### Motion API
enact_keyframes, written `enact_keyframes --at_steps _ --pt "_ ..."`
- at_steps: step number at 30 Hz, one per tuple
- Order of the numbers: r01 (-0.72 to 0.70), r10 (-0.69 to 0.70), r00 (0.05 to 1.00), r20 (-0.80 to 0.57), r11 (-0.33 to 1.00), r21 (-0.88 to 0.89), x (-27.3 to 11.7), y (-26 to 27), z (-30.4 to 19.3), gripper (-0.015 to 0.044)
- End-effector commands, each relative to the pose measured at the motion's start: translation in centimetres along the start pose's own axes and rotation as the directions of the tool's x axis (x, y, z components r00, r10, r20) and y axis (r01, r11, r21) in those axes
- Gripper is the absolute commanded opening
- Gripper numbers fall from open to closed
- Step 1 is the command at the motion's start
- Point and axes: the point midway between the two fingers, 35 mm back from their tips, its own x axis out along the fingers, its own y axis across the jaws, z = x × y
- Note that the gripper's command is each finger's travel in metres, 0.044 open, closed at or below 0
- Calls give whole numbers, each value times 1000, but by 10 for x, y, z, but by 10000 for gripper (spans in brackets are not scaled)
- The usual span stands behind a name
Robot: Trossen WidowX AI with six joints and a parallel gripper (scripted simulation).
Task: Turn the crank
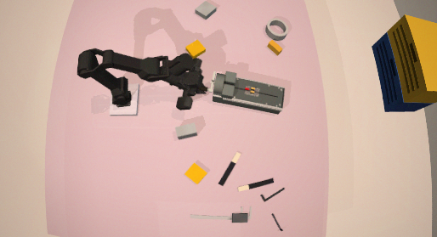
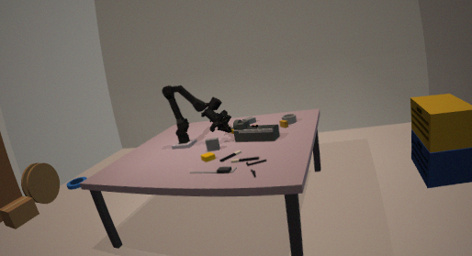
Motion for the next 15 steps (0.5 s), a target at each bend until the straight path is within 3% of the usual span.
enact_keyframes --at_steps 1,15 --pt "3 -3 1000 -12 1000 1 7 1 -7 0" --pt "2 -2 1000 -12 1000 2 16 13 -16 0"
